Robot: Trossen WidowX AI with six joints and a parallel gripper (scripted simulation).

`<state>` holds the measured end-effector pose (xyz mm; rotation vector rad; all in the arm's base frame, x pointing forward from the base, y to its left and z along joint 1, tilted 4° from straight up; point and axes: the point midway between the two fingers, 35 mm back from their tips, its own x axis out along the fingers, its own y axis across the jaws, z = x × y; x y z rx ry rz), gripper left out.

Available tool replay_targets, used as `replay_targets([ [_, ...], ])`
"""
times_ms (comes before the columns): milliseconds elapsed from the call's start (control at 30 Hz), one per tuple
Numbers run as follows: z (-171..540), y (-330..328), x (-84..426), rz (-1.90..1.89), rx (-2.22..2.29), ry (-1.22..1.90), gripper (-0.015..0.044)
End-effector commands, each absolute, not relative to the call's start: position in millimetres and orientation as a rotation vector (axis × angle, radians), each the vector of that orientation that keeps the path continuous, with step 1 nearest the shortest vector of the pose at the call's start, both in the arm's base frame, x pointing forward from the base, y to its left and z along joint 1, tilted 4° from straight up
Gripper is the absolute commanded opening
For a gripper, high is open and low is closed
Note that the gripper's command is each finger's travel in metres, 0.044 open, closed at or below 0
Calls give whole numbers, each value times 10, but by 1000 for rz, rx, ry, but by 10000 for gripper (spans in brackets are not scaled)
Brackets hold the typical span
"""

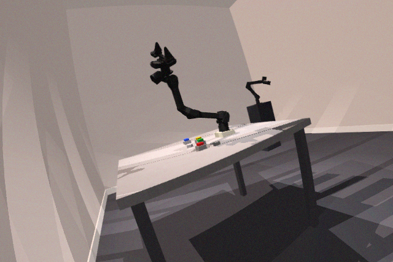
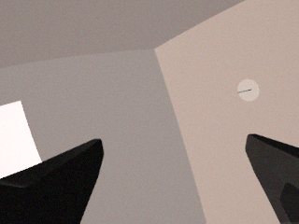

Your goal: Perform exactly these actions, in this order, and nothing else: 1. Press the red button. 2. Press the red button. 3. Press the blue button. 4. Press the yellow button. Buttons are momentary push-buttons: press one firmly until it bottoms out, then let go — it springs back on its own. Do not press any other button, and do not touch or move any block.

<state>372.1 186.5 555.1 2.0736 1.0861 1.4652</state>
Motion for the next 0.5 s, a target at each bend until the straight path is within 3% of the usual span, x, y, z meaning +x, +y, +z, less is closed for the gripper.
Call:
replay_targets([
  [0, 5570, 1867, 3693, 1473, 2076, 1090, 400],
  [467, 6433, 2202, 1652, 2110, 1801, 1349, 400],
])
